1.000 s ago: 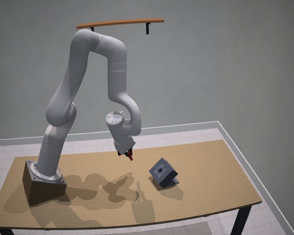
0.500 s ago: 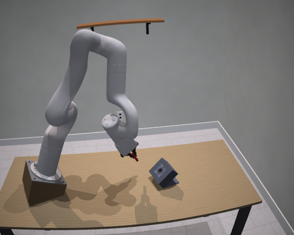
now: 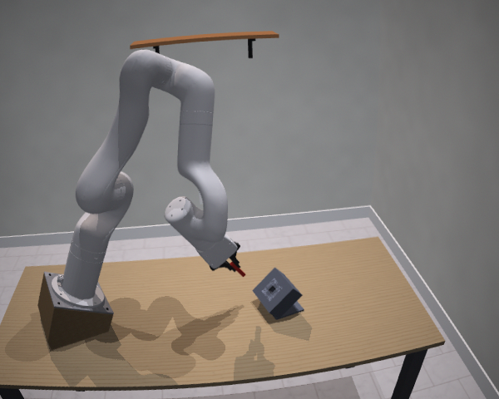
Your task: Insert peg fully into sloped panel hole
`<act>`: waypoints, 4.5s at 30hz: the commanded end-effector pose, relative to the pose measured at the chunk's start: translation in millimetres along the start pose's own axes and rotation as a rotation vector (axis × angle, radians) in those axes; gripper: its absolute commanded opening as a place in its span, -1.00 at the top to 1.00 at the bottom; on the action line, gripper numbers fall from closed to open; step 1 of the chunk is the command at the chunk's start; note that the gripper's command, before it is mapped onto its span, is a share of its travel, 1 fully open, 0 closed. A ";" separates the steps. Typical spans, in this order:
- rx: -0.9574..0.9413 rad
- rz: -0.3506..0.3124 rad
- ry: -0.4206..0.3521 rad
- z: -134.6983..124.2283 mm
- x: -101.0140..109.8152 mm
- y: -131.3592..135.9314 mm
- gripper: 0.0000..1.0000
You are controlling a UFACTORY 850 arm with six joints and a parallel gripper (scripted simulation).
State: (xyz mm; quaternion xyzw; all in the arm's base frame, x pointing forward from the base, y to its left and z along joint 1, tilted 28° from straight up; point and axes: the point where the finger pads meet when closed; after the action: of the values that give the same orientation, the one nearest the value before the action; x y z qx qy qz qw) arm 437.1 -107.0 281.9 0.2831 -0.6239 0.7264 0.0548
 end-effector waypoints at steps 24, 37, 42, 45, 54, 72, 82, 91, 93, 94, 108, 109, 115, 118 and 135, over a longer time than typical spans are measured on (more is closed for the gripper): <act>-0.027 0.105 0.185 59.0 17.0 -3.8 1.00; -0.027 0.105 0.185 63.9 -11.5 -6.8 1.00; -0.027 0.105 0.185 65.4 -21.1 -7.7 1.00; -0.027 0.105 0.185 65.9 -23.6 -8.0 1.00; -0.027 0.105 0.186 66.4 -28.1 -8.3 1.00; -0.027 0.105 0.186 68.9 -41.6 -9.7 1.00; -0.027 0.105 0.186 70.3 -48.8 -10.6 1.00; -0.027 0.105 0.186 71.4 -54.0 -11.2 1.00; -0.027 0.105 0.186 71.6 -54.9 -11.3 1.00; -0.027 0.105 0.186 71.7 -55.4 -11.3 1.00; -0.027 0.105 0.186 73.0 -62.7 -12.1 1.00; -0.027 0.105 0.186 73.1 -63.3 -12.1 1.00; -0.027 0.105 0.186 73.7 -66.4 -12.5 1.00; -0.027 0.105 0.186 73.9 -67.6 -12.6 1.00; -0.027 0.105 0.186 75.7 -76.8 -13.5 1.00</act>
State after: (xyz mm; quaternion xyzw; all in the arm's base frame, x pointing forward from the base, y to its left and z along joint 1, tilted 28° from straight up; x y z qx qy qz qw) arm 531.1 -154.0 261.3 0.1813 -0.6401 0.7425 0.0783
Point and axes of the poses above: the point where the finger pads meet when closed, its own x axis back along the fingers, its own y axis across the jaws, z = x × y, and after that the axes turned 11 degrees about x, right-handed
